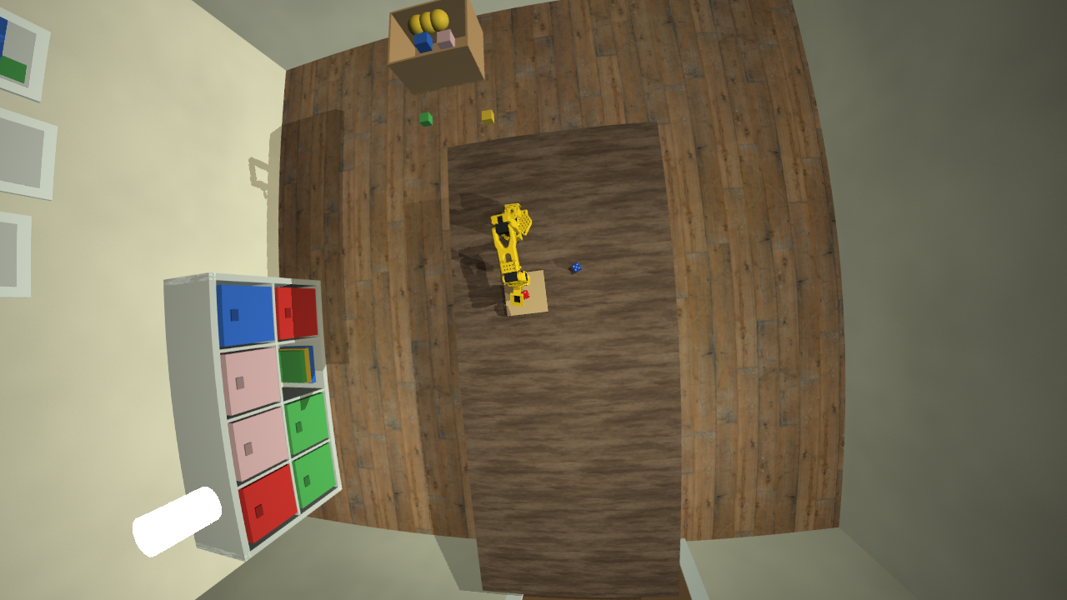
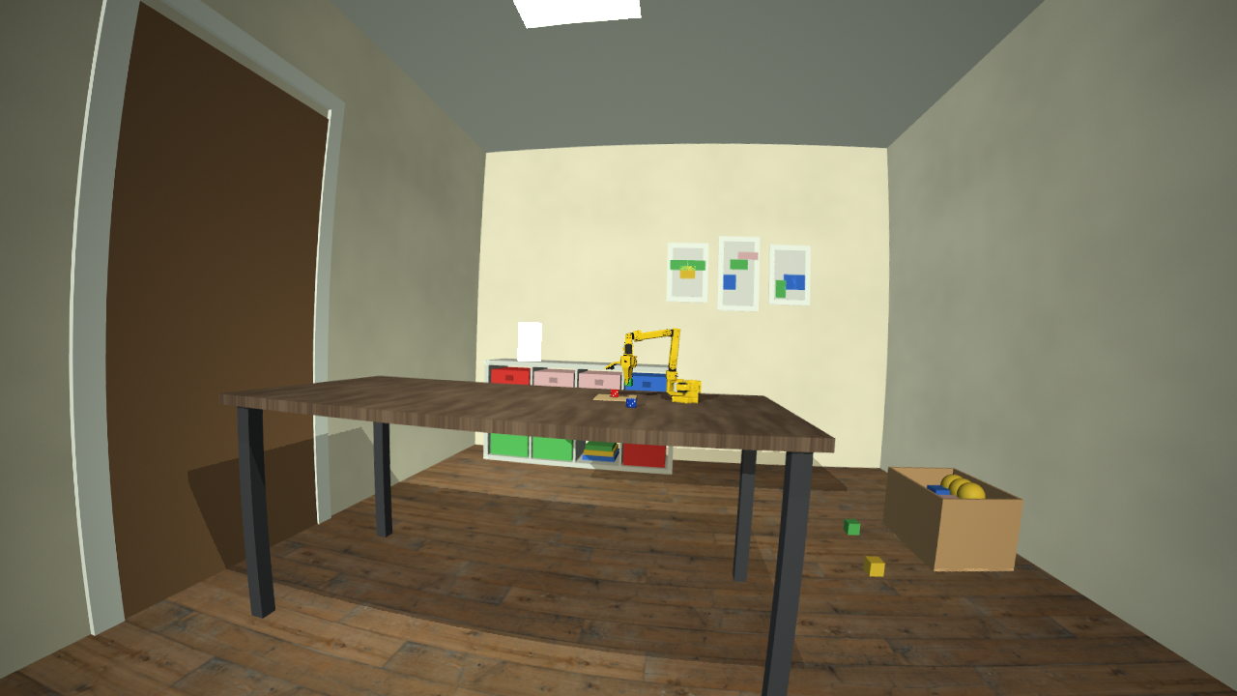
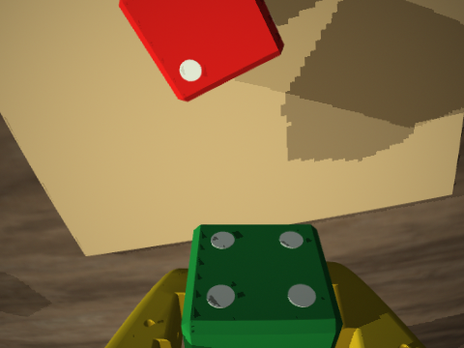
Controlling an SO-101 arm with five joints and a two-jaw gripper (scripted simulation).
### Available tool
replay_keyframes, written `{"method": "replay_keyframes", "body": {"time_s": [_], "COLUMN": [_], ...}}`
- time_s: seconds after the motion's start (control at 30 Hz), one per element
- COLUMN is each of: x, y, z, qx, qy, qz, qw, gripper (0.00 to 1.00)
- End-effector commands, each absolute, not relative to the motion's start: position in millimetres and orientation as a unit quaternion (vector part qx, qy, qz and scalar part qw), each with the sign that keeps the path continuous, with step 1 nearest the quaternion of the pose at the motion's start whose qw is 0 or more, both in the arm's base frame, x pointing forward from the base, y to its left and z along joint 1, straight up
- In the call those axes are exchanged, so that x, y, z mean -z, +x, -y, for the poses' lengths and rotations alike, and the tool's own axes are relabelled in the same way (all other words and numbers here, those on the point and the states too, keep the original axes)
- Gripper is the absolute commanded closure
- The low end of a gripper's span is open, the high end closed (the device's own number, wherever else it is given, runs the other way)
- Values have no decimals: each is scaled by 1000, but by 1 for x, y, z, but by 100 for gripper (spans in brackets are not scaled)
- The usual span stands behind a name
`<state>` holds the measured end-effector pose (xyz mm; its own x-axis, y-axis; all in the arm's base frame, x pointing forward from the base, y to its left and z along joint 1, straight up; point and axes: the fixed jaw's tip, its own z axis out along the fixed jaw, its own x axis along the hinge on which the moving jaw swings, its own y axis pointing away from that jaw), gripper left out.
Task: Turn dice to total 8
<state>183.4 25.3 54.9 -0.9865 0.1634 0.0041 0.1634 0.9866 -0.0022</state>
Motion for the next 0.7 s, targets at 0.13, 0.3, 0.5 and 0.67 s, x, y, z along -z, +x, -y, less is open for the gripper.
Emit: {"method": "replay_keyframes", "body": {"time_s": [0.13, 0.3, 0.5, 0.67], "x": [-58, -57, -56, -53], "y": [188, 188, 188, 188], "z": [-28, -28, -28, -28], "qx": [5, 5, 5, 5], "qy": [-76, -76, -76, -76], "qz": [997, 997, 997, 997], "qw": [-25, -25, -25, -25], "gripper": [100, 100, 100, 100]}}
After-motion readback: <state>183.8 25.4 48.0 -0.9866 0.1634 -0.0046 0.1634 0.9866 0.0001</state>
